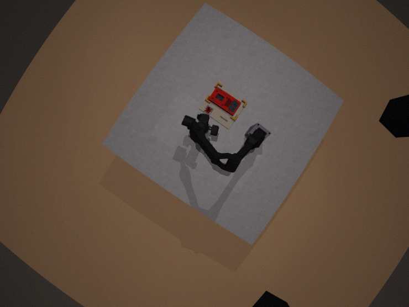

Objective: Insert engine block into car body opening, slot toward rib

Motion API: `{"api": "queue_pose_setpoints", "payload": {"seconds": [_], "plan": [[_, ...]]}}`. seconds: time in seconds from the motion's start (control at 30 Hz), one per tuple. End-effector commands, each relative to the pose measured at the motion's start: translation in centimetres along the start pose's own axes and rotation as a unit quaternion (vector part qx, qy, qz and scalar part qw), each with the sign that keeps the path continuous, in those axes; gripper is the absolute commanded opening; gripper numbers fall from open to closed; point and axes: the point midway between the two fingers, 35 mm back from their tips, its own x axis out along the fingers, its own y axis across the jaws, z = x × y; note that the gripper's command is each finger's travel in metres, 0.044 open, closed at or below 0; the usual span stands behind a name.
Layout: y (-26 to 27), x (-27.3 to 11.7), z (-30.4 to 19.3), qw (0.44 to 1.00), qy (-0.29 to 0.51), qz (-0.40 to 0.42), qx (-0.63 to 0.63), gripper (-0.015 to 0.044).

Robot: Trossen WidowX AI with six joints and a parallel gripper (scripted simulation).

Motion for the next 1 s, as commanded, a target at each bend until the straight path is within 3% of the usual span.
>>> {"api": "queue_pose_setpoints", "payload": {"seconds": [0.0,0.5,0.97], "plan": [[0.0,-0.4,0.0,0.998,0.014,0.015,0.065,0.044],[-0.4,-1.0,0.2,0.951,0.068,0.038,0.298,0.044],[-0.5,0.5,0.2,0.948,0.071,0.038,0.308,0.044]]}}
